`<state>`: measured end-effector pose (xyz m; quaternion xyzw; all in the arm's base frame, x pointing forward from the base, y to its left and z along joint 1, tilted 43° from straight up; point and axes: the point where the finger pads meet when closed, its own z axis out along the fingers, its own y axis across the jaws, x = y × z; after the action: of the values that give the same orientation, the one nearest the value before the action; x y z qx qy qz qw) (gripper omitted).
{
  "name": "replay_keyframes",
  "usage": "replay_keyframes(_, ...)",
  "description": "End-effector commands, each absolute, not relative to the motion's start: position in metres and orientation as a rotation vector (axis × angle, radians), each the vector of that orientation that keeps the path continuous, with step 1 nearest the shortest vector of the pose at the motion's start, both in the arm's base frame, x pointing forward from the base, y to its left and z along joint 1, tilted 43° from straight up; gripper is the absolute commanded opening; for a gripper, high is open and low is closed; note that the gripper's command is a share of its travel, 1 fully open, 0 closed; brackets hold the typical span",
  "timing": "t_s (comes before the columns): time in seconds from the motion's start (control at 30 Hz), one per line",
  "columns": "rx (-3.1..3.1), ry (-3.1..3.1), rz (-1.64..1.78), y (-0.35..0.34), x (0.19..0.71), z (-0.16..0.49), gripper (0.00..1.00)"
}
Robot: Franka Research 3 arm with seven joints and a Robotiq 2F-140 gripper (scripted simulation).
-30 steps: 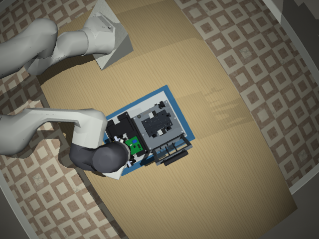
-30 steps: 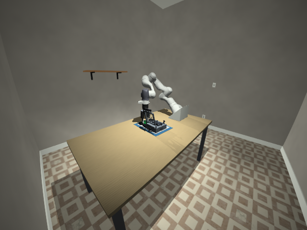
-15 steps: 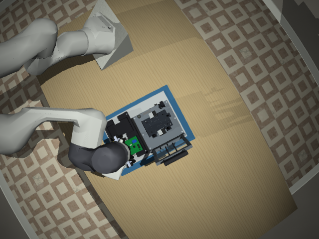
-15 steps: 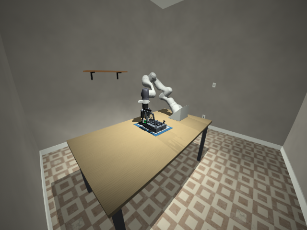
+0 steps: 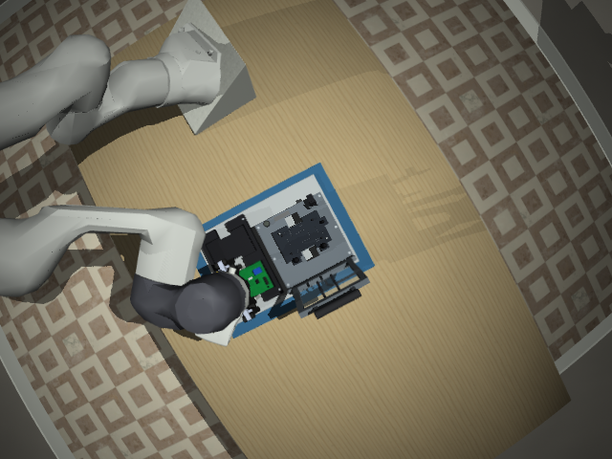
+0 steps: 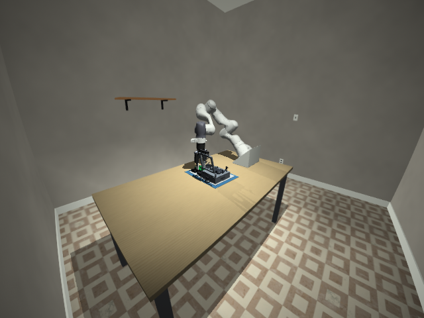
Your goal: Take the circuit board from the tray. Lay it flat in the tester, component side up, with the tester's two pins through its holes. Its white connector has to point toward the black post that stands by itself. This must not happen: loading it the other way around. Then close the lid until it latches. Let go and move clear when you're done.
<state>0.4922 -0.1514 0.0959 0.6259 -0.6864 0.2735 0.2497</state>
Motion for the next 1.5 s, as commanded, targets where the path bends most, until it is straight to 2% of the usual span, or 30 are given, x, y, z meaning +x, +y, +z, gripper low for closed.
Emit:
replay_keyframes(0.0, 1.710, -1.863, 0.743, -0.149, 0.492, 0.098, 0.46)
replay_keyframes(1.47, 1.710, -1.863, 0.743, -0.102, 0.492, 0.147, 0.46)
